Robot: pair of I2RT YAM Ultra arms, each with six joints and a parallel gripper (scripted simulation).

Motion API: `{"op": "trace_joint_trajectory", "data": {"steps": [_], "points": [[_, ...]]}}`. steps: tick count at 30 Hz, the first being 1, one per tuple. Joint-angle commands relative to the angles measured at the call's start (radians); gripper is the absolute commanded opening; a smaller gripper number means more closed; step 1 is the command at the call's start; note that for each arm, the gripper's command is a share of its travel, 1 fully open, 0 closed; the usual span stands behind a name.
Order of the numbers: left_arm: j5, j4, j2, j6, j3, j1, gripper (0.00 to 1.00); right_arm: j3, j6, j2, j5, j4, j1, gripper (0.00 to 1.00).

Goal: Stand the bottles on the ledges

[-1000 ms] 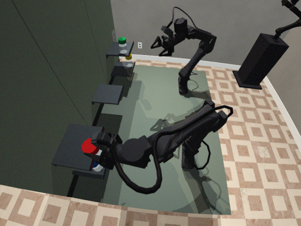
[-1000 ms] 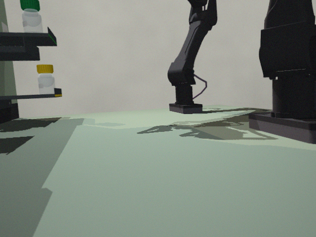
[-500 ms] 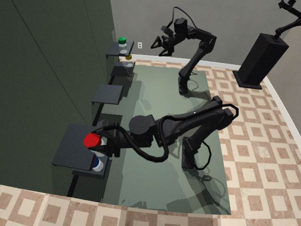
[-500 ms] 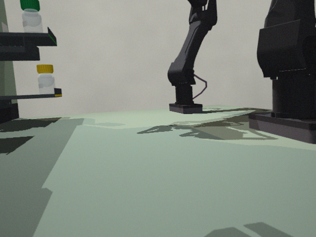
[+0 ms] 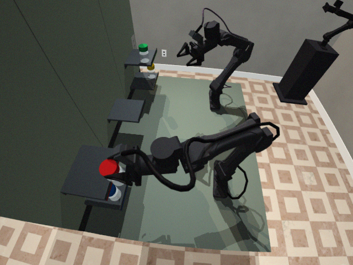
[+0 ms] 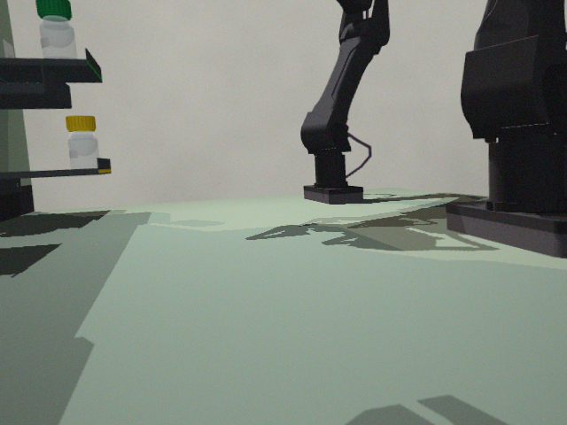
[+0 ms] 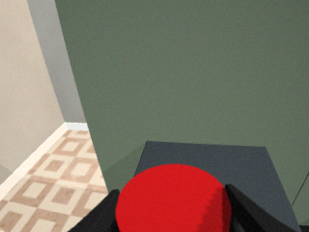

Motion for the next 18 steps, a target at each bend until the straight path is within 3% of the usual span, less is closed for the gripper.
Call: {"op": "trace_joint_trajectory", "data": {"steps": [1,6,18], "points": [[-0.006,0.051,-0.041,0.004,0.030,-0.006,0.49,0.027,-0.001,-0.008,0.009,-0.004,0.008,0.87],[-0.006,-0.058,-0.035,0.003,0.125,-0.005,0.49,0.027,-0.001,-0.008,0.009,-0.004,0.008,0.87],[-0.027,-0.011,-0.001,0.004,0.148,-0.014,0.49,0.027,-0.001,-0.008,0.009,-0.004,0.008,0.87]]}}
